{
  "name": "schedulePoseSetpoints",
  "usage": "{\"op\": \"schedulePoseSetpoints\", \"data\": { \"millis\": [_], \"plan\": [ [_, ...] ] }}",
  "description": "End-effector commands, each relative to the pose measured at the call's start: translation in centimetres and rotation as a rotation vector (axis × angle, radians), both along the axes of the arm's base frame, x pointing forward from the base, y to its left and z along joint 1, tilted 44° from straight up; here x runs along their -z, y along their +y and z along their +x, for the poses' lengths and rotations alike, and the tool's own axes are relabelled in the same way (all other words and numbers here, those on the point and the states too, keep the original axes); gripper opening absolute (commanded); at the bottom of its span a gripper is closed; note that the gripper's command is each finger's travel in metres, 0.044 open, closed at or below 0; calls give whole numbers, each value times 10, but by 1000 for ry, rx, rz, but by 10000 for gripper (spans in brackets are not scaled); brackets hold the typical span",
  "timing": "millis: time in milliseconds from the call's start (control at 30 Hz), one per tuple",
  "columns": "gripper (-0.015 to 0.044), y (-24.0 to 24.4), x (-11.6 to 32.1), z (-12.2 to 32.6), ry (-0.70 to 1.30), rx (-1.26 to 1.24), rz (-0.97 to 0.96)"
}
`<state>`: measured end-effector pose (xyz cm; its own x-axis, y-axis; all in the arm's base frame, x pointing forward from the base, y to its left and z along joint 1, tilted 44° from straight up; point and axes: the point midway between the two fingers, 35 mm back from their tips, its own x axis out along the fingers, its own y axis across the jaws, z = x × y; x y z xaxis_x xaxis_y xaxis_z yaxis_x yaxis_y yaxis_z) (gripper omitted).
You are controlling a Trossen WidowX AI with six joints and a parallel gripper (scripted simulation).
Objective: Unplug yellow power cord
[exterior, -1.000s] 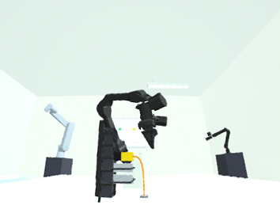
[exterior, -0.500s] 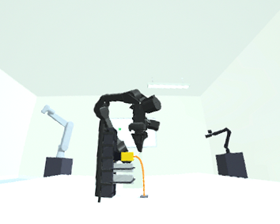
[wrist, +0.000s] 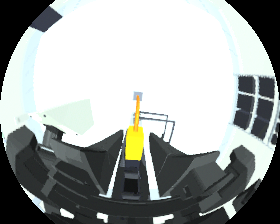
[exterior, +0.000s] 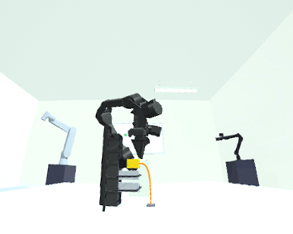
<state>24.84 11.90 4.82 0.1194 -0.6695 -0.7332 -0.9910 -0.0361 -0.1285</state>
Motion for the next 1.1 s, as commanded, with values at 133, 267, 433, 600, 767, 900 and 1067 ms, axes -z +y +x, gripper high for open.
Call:
{"op": "schedulePoseSetpoints", "data": {
  "millis": [133, 267, 433, 600, 767, 900, 1067],
  "plan": [
    [160, -12, -9, -1, 4, -4, -9],
    [160, -15, -11, -1, 4, -4, -10],
    [160, -16, -10, -1, 4, -4, -10],
    [160, -21, -4, 0, 4, -4, -10],
    [134, -20, -4, -1, 4, 1, -5],
    [48, -20, -4, -1, 4, 1, -5],
    [15, -20, -4, -1, 4, 1, -5]
  ]
}}
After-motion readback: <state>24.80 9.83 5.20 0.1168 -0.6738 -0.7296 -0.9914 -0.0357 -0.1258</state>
